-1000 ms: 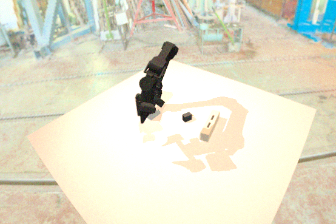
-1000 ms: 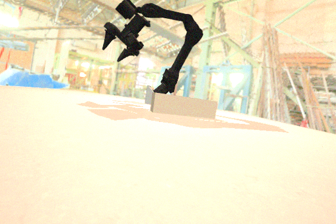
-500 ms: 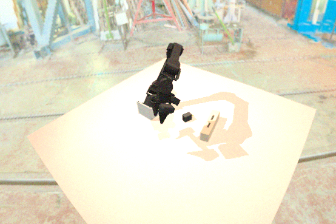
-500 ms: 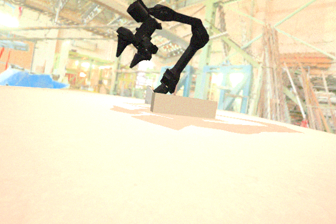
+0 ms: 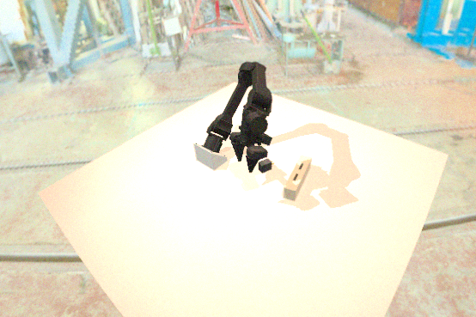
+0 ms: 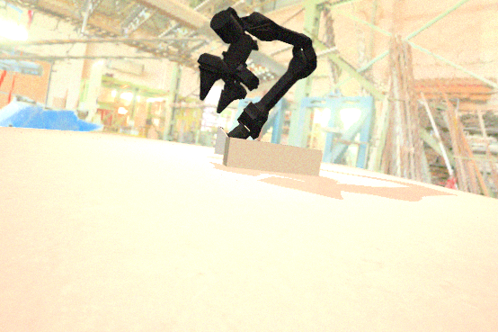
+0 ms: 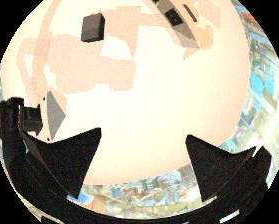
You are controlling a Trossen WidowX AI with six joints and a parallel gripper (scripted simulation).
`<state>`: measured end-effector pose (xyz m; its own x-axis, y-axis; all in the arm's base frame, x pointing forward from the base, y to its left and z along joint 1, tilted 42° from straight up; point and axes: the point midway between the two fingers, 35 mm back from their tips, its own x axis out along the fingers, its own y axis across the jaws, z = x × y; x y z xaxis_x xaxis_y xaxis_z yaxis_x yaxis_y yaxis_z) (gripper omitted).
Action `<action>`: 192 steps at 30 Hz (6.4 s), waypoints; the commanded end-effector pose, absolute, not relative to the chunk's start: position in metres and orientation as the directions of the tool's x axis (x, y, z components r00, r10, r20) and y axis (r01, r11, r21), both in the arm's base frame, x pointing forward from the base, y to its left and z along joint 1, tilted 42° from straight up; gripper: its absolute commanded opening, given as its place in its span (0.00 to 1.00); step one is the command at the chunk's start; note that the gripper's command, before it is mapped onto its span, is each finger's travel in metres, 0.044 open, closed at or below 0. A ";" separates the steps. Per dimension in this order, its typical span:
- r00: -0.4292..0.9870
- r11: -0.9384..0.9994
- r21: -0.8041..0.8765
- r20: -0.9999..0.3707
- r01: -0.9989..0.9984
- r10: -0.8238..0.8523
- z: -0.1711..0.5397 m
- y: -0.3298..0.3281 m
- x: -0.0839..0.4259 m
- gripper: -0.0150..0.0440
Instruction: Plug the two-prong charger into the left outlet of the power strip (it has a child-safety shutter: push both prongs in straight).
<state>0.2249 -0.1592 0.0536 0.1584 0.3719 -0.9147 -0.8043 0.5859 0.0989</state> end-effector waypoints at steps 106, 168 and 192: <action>0.113 0.440 0.213 -0.788 -0.872 0.605 0.083 -0.006 0.237 0.25; 0.088 0.727 0.562 -0.765 -0.394 0.638 0.084 0.008 0.254 0.25; 0.078 0.756 0.629 -0.757 -0.181 0.649 0.080 0.017 0.265 0.25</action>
<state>0.2603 0.0170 0.0786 0.0733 0.6459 -0.7599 -0.1909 0.7570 0.6249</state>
